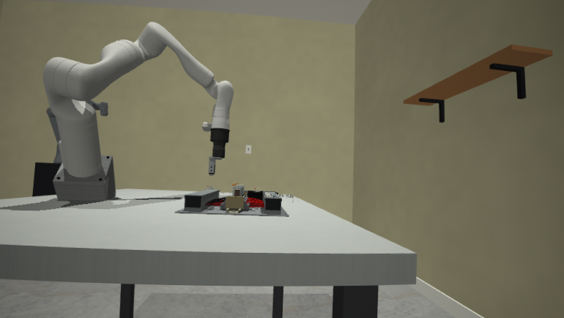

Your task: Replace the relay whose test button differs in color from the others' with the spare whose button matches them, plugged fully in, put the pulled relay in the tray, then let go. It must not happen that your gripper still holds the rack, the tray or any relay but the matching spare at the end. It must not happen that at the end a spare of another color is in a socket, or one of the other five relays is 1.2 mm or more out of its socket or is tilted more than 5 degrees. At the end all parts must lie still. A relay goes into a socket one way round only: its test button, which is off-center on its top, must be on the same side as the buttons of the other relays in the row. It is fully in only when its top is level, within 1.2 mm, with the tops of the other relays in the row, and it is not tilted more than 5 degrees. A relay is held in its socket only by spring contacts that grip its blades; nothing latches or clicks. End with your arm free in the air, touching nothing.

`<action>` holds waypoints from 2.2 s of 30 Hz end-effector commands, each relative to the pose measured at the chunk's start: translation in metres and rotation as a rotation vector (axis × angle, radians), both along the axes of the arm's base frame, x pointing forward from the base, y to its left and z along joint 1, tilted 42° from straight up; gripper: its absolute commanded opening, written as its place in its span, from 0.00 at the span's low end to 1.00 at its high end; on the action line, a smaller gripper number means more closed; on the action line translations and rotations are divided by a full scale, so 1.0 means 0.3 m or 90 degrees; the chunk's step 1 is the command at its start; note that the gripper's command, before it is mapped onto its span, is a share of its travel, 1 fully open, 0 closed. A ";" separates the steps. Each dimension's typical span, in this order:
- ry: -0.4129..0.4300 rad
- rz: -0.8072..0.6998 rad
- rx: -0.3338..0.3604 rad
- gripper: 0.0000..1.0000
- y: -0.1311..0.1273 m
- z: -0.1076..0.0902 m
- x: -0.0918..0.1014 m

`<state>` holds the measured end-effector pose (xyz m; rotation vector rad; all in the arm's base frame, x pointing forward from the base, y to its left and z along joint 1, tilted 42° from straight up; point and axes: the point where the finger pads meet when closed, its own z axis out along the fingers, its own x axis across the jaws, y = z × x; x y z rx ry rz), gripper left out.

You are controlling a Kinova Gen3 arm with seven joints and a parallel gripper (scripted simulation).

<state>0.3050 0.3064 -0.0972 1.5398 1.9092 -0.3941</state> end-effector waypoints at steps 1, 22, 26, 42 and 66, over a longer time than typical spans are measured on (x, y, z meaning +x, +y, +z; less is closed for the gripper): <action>0.012 0.015 -0.003 0.00 0.005 0.001 -0.001; 0.122 0.153 -0.058 0.00 0.004 0.000 -0.002; 0.145 0.182 -0.070 0.00 0.005 0.001 -0.002; 0.227 0.284 -0.110 0.00 0.005 0.001 -0.001; 0.286 0.359 -0.138 0.00 0.006 0.001 -0.001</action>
